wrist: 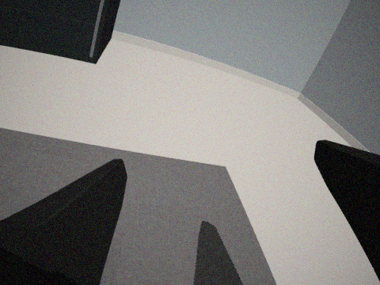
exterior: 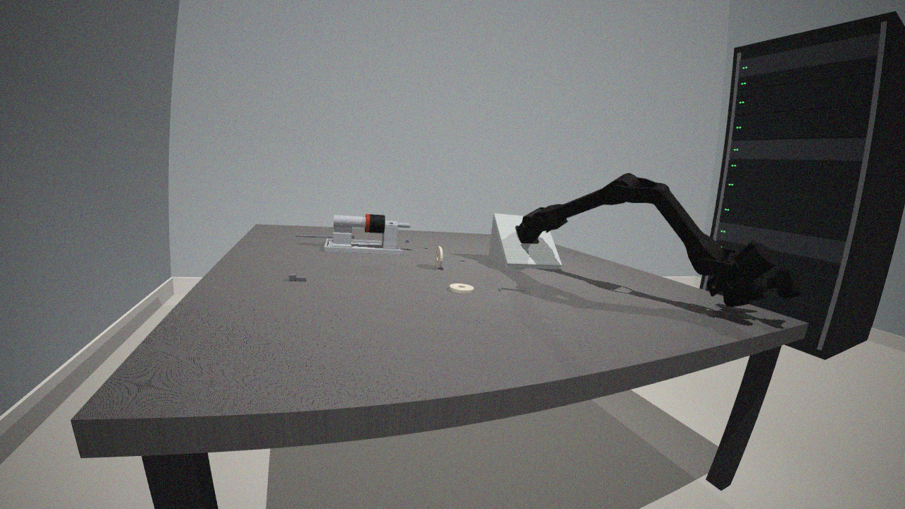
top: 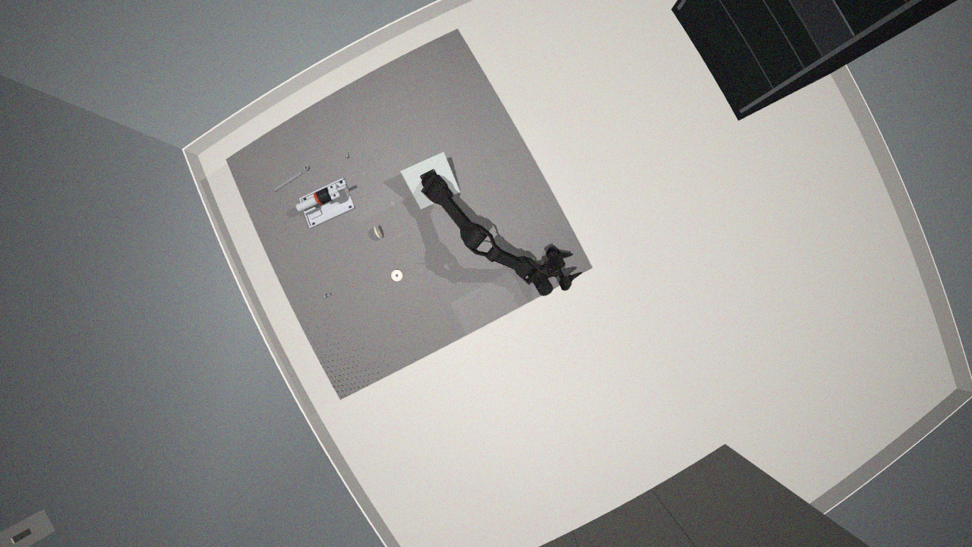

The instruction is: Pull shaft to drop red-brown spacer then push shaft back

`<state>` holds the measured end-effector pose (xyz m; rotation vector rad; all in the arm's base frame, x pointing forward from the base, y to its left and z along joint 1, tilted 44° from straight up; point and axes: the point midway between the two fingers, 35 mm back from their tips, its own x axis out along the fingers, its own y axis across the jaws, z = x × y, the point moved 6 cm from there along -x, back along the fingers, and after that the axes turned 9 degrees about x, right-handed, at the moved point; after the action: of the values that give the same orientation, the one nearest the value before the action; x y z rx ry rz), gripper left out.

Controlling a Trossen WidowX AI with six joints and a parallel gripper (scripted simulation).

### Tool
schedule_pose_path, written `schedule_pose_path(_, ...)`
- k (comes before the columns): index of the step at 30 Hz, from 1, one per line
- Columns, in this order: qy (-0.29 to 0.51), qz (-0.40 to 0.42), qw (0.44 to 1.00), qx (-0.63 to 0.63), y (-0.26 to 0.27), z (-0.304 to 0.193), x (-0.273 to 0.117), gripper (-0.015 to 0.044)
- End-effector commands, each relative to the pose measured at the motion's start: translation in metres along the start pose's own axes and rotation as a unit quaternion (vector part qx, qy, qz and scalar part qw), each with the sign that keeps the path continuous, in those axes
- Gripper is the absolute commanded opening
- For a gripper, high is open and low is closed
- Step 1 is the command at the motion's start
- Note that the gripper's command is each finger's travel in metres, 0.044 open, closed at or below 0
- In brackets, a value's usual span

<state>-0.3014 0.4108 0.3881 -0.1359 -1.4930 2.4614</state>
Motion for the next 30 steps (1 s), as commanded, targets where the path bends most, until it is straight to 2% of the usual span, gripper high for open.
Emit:
schedule_pose_path(1,0.05,-0.037,0.997,0.038,-0.026,-0.018,-0.035,0.044)
schedule_pose_path(16,0.193,-0.185,0.954,0.139,-0.099,-0.062,-0.176,0.044)
schedule_pose_path(30,0.324,-0.339,0.861,0.197,-0.13,-0.083,-0.342,0.044)
